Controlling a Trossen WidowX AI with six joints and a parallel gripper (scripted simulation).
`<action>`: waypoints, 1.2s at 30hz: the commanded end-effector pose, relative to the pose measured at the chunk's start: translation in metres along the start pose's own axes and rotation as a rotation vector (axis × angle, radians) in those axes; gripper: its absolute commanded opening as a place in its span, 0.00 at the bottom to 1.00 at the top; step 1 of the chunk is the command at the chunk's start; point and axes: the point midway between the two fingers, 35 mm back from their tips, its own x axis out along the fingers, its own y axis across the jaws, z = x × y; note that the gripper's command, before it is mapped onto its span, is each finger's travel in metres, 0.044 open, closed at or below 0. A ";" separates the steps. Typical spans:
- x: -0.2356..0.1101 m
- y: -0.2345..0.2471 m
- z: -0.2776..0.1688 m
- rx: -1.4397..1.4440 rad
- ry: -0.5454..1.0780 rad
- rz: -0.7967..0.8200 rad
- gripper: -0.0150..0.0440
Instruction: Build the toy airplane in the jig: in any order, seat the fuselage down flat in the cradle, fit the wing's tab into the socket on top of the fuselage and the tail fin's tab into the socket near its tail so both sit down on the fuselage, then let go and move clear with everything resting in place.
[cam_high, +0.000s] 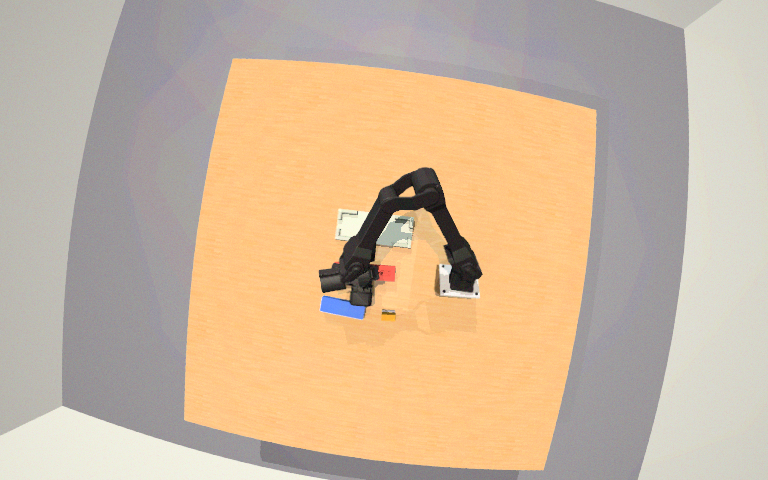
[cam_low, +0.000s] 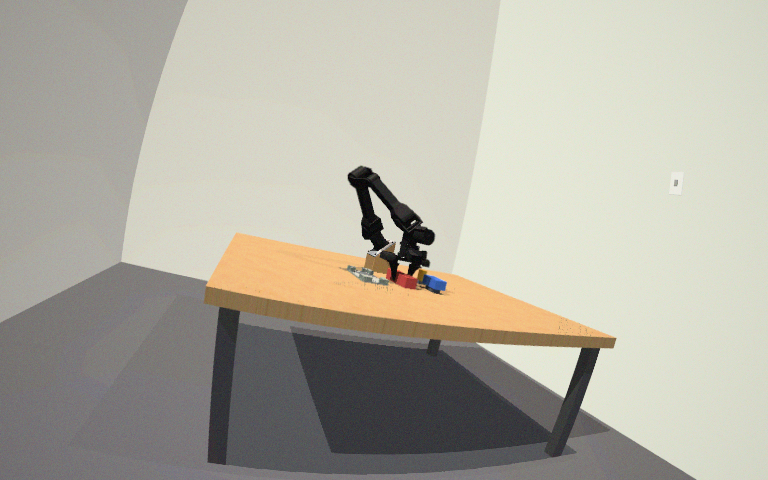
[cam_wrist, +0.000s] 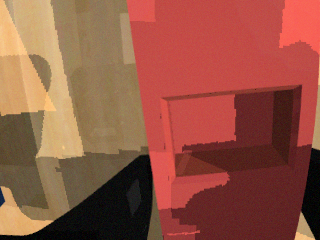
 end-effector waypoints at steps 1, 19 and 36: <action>0.001 0.000 -0.001 -0.008 0.003 -0.005 0.59; -0.019 0.006 0.006 -0.041 -0.033 0.032 0.25; -0.068 0.008 0.008 -0.027 -0.015 0.028 0.25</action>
